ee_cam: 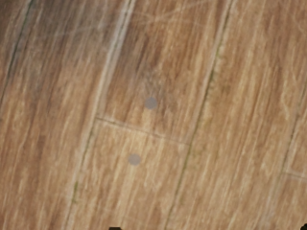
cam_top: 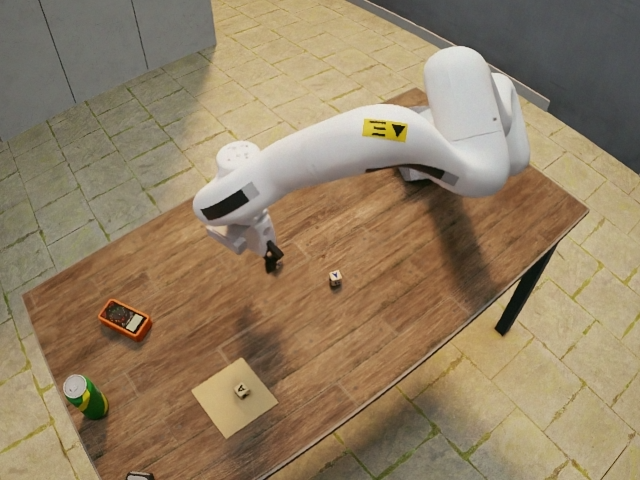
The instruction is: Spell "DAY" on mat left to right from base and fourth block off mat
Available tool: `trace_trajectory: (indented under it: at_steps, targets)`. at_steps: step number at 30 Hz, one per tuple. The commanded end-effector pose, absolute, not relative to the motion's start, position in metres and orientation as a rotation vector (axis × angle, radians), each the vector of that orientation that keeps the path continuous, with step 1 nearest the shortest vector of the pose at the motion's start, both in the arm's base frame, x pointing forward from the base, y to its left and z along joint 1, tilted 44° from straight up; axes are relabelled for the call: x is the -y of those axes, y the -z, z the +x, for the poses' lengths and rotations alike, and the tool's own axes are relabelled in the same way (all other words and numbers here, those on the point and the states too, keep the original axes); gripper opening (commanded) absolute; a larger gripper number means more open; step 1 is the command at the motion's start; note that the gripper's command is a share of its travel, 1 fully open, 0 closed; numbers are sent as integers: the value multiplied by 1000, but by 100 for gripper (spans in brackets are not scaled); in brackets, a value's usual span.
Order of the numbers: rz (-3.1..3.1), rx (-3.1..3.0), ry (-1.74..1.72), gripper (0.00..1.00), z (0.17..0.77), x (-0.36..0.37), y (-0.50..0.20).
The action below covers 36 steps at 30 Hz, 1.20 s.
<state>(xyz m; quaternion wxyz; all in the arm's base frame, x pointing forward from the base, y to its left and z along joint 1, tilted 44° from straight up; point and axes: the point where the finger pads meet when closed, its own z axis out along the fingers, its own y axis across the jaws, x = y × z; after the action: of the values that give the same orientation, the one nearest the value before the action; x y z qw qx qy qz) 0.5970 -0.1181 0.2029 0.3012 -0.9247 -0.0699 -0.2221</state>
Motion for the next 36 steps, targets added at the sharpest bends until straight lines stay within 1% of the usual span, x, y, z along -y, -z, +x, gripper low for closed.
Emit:
trace_trajectory:
  at_steps: [1,3,4,18,20,21,36]
  targets:
    - [-2452,359,648,100,621,112,-220]
    - [-2452,359,648,100,621,112,-220]
    - [-2448,453,679,100,633,108,-229]
    - [-2389,899,817,100,686,81,-278]
    - [-2389,899,817,100,686,81,-278]
    - [-2368,995,845,100,697,74,-289]
    - [-2225,1439,968,100,741,36,-342]
